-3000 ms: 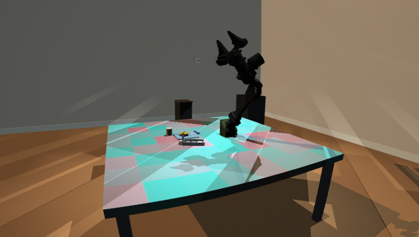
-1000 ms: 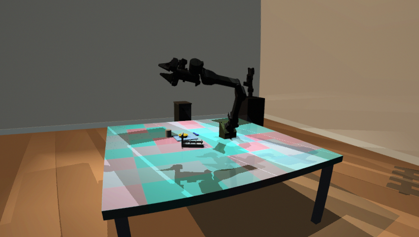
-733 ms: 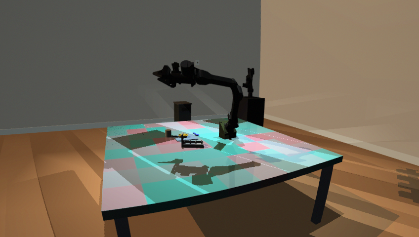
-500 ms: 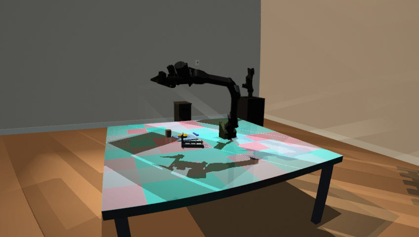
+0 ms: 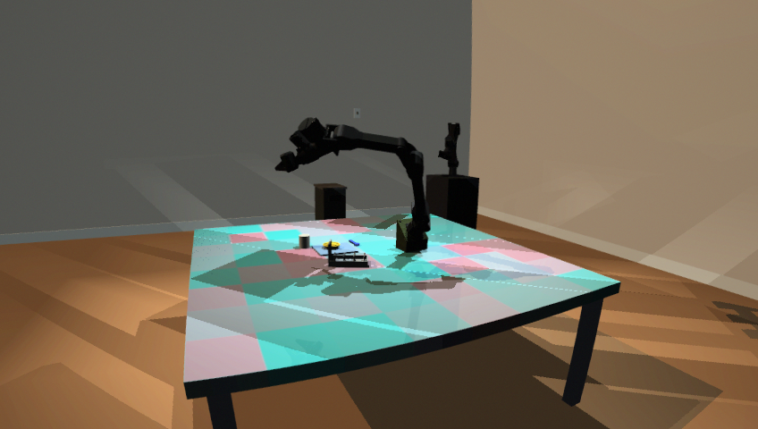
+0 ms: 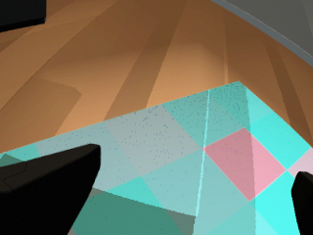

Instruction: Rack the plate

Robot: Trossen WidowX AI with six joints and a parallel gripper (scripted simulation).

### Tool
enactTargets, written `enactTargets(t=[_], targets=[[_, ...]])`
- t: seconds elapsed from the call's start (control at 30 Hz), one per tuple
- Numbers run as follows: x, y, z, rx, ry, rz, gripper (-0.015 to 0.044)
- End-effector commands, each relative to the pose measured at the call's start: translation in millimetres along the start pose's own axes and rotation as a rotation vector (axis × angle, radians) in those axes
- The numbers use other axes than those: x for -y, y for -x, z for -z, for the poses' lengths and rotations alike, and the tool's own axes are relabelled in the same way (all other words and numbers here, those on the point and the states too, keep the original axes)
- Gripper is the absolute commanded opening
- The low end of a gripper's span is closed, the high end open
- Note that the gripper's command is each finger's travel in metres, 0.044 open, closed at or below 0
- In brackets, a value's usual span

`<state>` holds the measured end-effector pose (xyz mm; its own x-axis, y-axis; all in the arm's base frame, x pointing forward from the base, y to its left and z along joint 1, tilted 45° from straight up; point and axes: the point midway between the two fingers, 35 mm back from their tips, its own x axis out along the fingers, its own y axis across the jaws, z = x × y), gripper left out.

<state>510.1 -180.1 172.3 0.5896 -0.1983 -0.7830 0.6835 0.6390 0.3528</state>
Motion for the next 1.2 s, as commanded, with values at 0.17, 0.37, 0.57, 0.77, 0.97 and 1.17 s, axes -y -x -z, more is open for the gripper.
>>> enactTargets(t=[0.17,0.37,0.57,0.77,0.97,1.17], targets=[[49.0,-30.6,37.7,-0.25,0.167,0.032,0.04],[81.5,-42.4,64.2,-0.423,0.259,0.01,0.04],[112.2,-47.9,92.0,-0.598,0.331,-0.055,0.04],[138.8,-47.1,118.7,-0.758,0.375,-0.164,0.04],[161.1,-41.1,142.8,-0.891,0.39,-0.316,0.04],[177.7,-31.7,161.4,-0.977,0.372,-0.496,0.04]])
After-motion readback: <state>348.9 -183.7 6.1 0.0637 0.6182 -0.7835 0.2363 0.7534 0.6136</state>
